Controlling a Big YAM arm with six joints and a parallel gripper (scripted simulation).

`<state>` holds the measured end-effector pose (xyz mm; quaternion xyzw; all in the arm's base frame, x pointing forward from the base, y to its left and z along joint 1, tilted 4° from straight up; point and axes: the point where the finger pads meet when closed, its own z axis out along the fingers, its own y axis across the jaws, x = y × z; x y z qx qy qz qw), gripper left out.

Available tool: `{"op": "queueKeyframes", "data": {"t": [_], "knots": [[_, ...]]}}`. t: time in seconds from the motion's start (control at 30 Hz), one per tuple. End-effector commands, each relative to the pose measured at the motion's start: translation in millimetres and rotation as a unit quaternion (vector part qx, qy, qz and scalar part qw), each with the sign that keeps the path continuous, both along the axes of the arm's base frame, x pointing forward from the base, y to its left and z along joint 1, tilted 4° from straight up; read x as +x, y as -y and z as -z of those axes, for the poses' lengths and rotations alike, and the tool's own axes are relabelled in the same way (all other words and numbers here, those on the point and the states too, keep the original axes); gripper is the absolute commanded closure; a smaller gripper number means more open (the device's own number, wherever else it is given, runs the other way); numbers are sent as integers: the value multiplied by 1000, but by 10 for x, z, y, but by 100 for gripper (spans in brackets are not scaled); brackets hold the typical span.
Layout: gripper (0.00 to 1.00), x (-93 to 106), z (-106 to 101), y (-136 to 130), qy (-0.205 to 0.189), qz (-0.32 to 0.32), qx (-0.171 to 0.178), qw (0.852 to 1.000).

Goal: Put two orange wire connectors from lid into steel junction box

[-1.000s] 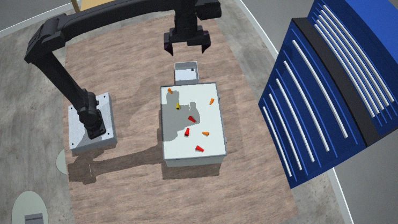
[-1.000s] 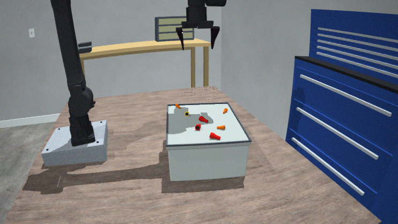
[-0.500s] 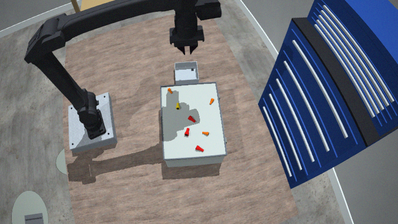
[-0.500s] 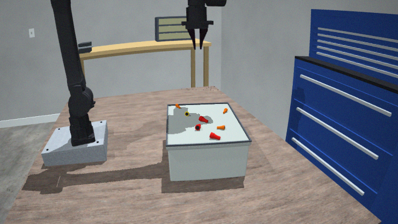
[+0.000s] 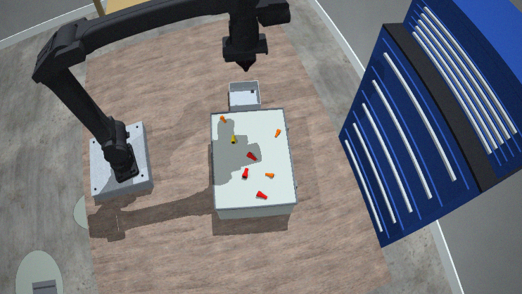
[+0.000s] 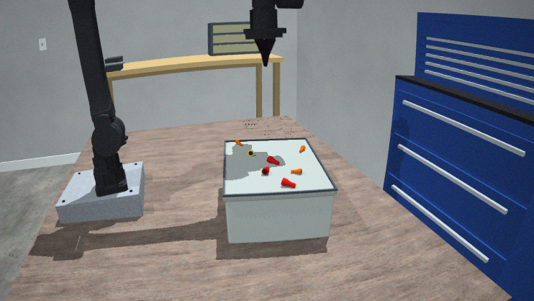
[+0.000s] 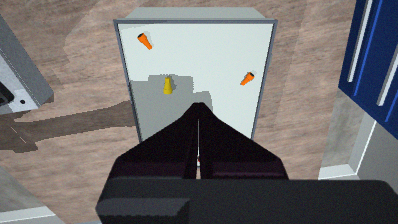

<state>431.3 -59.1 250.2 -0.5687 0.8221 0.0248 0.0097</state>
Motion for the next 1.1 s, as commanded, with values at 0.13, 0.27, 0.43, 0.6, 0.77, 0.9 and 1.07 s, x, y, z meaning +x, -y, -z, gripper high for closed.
{"op": "queueKeyframes", "data": {"t": [0.13, 0.27, 0.43, 0.6, 0.77, 0.9, 1.07], "knots": [[100, 77, 5, 43, -8, -3, 0, 1000], [100, 77, 5, 43, -8, -3, 0, 1000], [75, 82, 25, 57, -9, 2, 0, 1000], [75, 179, 294, 218, -14, 53, -1, 998], [75, 265, 586, 395, -18, 108, -2, 994], [75, 326, 817, 544, -21, 152, -3, 988], [75, 414, 1108, 758, -21, 212, -5, 977]]}}
